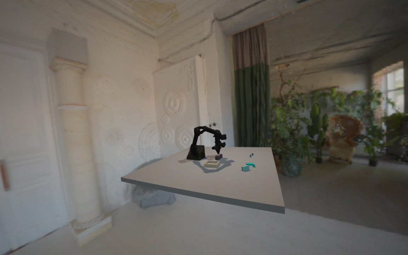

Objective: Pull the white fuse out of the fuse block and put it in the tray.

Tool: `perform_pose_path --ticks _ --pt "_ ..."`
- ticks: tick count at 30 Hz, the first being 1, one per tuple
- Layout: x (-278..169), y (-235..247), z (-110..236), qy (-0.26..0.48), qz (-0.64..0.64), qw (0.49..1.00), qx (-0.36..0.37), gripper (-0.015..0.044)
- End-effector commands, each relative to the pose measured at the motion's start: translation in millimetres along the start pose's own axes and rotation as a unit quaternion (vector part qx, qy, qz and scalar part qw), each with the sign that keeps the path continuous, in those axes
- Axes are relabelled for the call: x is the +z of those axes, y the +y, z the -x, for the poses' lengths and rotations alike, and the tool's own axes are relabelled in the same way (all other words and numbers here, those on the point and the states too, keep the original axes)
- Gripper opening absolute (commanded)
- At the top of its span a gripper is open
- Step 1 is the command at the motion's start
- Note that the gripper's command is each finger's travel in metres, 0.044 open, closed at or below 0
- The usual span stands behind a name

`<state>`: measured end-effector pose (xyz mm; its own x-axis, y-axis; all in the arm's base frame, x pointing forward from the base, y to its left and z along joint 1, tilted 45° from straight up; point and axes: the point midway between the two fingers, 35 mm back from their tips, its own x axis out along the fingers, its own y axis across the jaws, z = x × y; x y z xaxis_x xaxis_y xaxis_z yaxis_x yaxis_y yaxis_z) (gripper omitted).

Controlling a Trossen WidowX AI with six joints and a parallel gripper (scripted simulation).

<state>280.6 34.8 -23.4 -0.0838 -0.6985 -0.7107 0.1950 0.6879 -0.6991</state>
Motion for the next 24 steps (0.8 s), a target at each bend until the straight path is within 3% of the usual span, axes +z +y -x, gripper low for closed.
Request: perform_pose_path --ticks 1,24 --pt "1.8 1.3 4.5 -0.001 -0.004 1.000 0.004 0.0000" --pt "1.2 0.9 15.8 -0.001 -0.003 1.000 0.004 0.0000"
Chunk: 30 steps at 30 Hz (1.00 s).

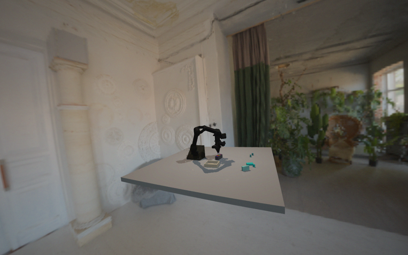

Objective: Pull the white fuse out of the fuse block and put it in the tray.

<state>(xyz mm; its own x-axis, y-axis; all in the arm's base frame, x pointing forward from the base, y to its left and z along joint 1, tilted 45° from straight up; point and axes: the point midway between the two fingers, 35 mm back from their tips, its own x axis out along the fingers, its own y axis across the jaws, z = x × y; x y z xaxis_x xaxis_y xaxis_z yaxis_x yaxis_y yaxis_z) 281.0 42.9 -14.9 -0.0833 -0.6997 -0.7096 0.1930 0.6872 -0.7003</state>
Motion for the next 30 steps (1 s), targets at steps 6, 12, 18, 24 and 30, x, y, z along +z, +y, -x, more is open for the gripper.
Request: perform_pose_path --ticks 6,12,18,24,30 --pt "1.6 1.2 5.6 -0.001 -0.004 1.000 0.004 0.0000" --pt "1.7 1.3 14.3 -0.001 -0.004 1.000 0.005 0.0000" --pt "1.6 1.2 24.2 -0.001 -0.004 1.000 0.005 0.0000" --pt "1.5 1.2 26.6 -0.001 -0.004 1.000 0.005 0.0000" --pt "10.4 -15.4 28.1 0.000 -0.003 1.000 0.008 0.0000"
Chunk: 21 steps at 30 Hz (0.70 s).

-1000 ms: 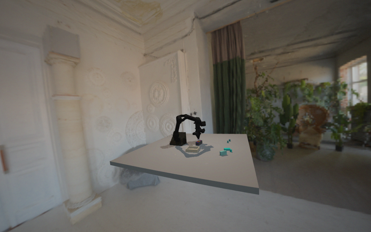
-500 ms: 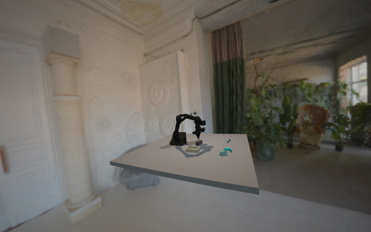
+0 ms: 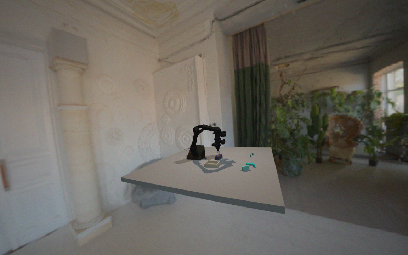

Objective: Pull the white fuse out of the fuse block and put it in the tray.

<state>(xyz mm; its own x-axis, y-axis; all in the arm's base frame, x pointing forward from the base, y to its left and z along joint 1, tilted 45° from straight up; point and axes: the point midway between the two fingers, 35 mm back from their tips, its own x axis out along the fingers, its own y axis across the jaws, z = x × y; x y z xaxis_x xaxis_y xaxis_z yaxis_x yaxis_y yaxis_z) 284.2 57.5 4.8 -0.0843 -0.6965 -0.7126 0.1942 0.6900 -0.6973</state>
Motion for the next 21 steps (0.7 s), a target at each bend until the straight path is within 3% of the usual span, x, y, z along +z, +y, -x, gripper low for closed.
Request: perform_pose_path --ticks 1,21 --pt "12.0 -19.0 4.1 -0.001 -0.002 1.000 0.008 0.0000" --pt "40.8 -171.1 3.7 -0.003 -0.002 1.000 0.006 0.0000"
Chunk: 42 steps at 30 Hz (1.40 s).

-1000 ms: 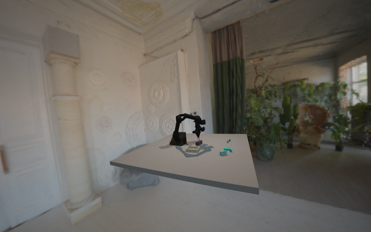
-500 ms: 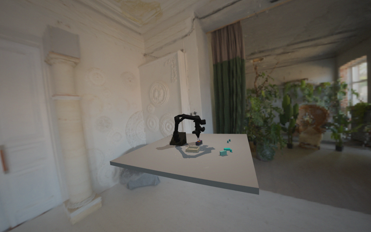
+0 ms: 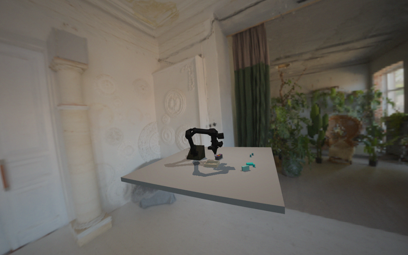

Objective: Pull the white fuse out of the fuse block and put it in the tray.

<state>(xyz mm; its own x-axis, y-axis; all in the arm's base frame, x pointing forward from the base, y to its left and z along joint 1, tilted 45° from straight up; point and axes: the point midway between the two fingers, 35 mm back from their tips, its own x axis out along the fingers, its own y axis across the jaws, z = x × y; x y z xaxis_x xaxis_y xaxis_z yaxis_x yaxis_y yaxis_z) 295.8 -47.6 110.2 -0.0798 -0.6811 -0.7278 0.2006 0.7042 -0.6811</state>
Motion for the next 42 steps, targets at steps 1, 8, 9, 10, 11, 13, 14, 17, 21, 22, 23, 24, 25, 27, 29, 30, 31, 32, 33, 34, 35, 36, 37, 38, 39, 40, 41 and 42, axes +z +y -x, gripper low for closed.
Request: perform_pose_path --ticks 1,8,9,10,11,13,14,17,21,22,23,24,25,27,29,30,31,32,33,34,35,36,37,38,39,40,41,42 --pt "0.1 -35.3 1.3 -0.003 0.000 1.000 -0.007 0.0000" --pt "-5.1 -70.8 0.8 -0.002 -0.001 1.000 -0.014 0.0000" --pt "-5.1 -70.8 0.8 -0.002 -0.001 1.000 -0.014 0.0000" --pt "-5.1 -70.8 0.8 -0.002 -0.001 1.000 -0.014 0.0000" --pt "-5.1 -70.8 0.8 -0.002 -0.001 1.000 -0.014 0.0000" --pt "-5.0 -70.8 -0.2 -0.002 -0.001 1.000 -0.014 0.0000" --pt "-5.0 -70.8 -1.5 -0.002 -0.001 1.000 -0.014 0.0000" --pt "-4.7 -70.8 -6.3 -0.002 -0.001 1.000 -0.014 0.0000" --pt "-4.4 -71.0 -12.7 -0.002 -0.001 1.000 -0.014 0.0000" --pt "-4.4 -71.0 -14.3 -0.002 -0.001 1.000 -0.014 0.0000" --pt "-4.4 -71.1 -15.9 -0.002 -0.001 1.000 -0.014 0.0000" --pt "-4.3 -71.2 -17.5 -0.002 -0.001 1.000 -0.014 0.0000" --pt "-4.3 -71.2 -19.1 -0.002 -0.001 1.000 -0.014 0.0000" --pt "-4.3 -71.4 -22.3 -0.002 -0.001 1.000 -0.014 0.0000" --pt "-4.4 -71.5 -25.5 -0.002 -0.001 1.000 -0.014 0.0000" --pt "-4.4 -71.6 -27.1 -0.002 -0.001 1.000 -0.014 0.0000" --pt "-4.5 -71.7 -28.7 -0.002 -0.001 1.000 -0.015 0.0000" --pt "-4.5 -71.8 -30.3 -0.002 -0.001 1.000 -0.015 0.0000" --pt "-4.6 -71.9 -31.9 -0.002 -0.001 1.000 -0.015 0.0000" --pt "-4.7 -72.0 -33.5 -0.002 -0.001 1.000 -0.015 0.0000" --pt "-4.7 -72.1 -35.0 -0.002 -0.001 1.000 -0.015 0.0000" --pt "-4.8 -72.2 -36.6 -0.002 -0.001 1.000 -0.015 0.0000" --pt "-4.9 -72.3 -37.9 -0.002 -0.001 1.000 -0.015 0.0000" --pt "-5.0 -72.3 -38.7 -0.002 -0.001 1.000 -0.015 0.0000" --pt "-5.0 -72.4 -38.9 -0.002 -0.001 1.000 -0.015 0.0000" --pt "-5.0 -72.4 -38.9 -0.002 -0.001 1.000 -0.015 0.0000" --pt "-3.6 -72.6 -35.4 -0.003 -0.006 1.000 -0.012 0.0026" --pt "-3.6 -72.6 -35.4 -0.003 -0.006 1.000 -0.012 0.0053"
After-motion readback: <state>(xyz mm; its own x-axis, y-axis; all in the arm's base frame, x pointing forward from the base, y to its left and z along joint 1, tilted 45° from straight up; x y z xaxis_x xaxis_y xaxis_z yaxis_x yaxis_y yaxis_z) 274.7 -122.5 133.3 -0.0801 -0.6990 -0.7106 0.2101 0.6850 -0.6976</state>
